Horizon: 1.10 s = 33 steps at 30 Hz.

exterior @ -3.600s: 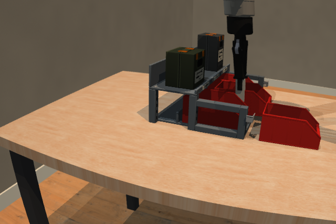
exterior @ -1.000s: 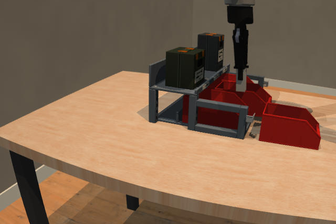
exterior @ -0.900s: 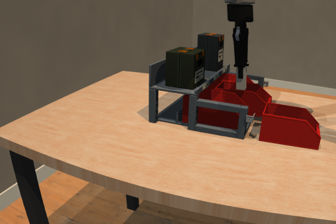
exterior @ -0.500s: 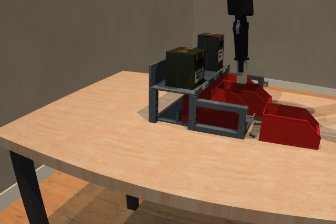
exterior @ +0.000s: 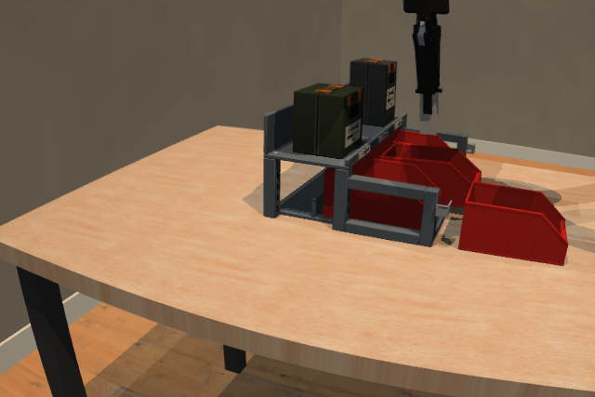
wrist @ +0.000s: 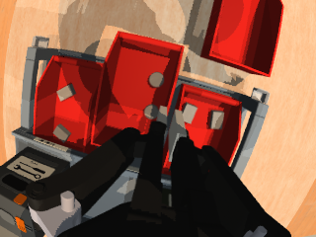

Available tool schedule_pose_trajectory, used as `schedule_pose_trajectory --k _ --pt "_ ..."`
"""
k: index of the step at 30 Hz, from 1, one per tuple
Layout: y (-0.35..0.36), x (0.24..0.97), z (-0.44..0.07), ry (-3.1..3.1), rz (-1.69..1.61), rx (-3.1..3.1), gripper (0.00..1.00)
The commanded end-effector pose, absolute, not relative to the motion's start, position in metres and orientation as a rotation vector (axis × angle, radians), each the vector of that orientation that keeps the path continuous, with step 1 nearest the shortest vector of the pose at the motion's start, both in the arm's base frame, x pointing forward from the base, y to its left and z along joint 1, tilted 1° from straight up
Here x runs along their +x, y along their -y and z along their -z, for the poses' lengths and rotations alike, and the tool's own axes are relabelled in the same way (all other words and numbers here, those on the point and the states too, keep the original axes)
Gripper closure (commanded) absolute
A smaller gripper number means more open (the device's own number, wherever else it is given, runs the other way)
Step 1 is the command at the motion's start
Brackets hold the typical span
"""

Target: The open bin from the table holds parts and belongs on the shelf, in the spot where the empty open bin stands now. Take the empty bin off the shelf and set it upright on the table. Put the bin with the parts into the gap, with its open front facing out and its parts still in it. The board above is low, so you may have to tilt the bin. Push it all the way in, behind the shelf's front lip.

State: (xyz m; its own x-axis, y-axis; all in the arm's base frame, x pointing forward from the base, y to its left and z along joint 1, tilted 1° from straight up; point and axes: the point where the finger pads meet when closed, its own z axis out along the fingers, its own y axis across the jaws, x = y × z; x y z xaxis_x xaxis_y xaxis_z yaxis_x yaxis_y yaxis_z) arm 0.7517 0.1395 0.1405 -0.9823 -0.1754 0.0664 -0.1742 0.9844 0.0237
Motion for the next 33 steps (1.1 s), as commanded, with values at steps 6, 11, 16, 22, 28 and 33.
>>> schedule_pose_trajectory --k 6,11,16,22,28,33 --pt "-0.139 0.752 -0.151 3.061 0.028 0.27 0.85" --pt "-0.139 0.752 -0.156 3.061 0.028 0.27 0.85" --pt "-0.139 0.752 -0.158 3.061 0.028 0.27 0.85" --pt "-0.139 0.752 -0.162 3.061 0.028 0.27 0.85" --pt "-0.139 0.752 -0.163 3.061 0.028 0.27 0.85" --pt "-0.139 0.752 -0.163 3.061 0.028 0.27 0.85"
